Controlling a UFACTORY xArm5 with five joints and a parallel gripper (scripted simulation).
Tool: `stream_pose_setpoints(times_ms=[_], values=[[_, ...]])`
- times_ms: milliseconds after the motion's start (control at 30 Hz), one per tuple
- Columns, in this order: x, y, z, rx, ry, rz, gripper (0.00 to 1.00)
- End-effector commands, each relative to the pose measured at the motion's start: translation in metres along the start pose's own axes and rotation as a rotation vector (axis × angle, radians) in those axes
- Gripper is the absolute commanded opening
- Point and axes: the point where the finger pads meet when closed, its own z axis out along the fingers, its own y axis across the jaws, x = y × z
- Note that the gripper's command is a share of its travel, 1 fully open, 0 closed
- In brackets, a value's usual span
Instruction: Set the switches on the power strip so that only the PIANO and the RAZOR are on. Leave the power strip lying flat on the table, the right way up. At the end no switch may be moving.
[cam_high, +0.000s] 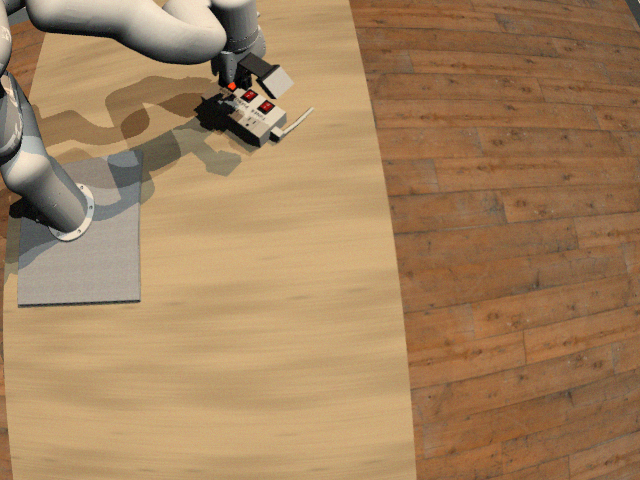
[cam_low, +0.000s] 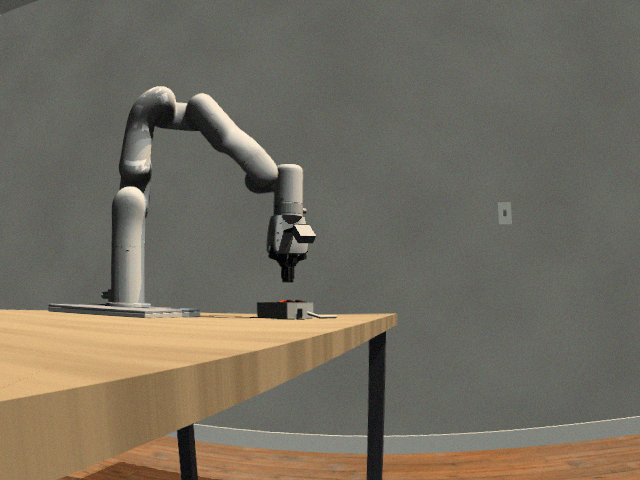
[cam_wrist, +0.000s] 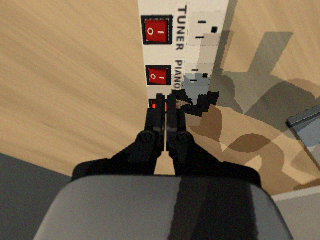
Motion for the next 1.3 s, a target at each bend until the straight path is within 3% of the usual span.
stream_pose_setpoints(times_ms=[0,1267], values=[[0.0001,-0.0012,-0.0015,0.004,0.001,0.0,0.0],[0.0002,-0.0011,0.0038,0.004,0.001,0.0,0.0]])
